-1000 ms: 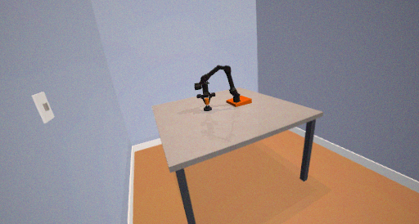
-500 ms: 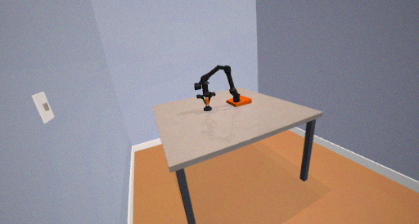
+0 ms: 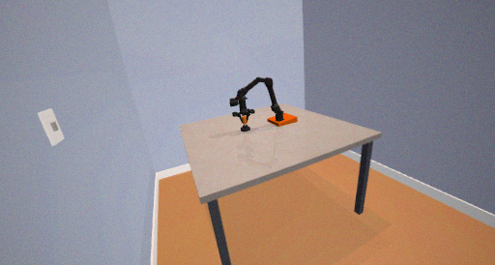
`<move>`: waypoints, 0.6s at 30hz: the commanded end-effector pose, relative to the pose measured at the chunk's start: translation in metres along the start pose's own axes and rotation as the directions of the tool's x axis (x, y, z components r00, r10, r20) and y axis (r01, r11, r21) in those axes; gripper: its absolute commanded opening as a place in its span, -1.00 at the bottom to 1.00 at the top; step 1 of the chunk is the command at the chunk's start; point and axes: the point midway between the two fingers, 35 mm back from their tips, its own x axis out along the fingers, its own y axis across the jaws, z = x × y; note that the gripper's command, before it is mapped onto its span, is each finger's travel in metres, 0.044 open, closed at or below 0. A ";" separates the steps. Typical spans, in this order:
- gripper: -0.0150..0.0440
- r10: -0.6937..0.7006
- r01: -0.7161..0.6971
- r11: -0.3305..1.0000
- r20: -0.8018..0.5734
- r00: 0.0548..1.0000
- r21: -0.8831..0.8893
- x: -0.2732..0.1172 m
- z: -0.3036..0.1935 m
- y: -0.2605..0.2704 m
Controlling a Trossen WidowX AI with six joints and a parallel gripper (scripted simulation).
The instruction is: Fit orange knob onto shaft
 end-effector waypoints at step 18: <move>-0.49 -0.001 0.001 0.998 0.001 1.000 -0.058 -0.005 0.001 -0.001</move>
